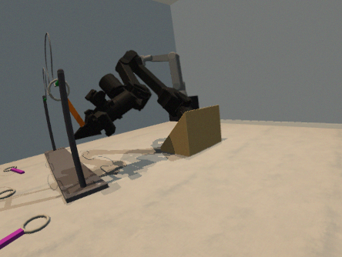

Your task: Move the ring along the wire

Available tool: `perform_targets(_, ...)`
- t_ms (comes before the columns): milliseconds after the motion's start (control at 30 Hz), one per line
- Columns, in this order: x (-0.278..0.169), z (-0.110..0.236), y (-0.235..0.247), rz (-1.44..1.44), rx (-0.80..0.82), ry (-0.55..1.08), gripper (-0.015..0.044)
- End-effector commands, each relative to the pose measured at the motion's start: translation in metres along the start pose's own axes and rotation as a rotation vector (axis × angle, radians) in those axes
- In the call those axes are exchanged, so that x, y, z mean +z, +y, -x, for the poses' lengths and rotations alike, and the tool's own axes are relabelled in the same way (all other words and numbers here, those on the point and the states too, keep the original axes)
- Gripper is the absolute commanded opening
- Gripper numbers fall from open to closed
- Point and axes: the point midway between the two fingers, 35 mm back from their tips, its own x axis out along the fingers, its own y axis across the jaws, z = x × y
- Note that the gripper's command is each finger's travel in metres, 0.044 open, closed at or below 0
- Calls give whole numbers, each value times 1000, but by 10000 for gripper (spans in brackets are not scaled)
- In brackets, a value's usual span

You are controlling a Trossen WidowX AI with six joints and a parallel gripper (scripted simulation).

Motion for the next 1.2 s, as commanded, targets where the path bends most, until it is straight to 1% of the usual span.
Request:
perform_targets(0,0,0,0,2,1,-2,-150)
perform_targets(567,0,0,0,2,1,-2,-150)
perform_targets(967,0,2,0,0,1,-2,160)
perform_targets(1167,1,20,1,0,2,0,160)
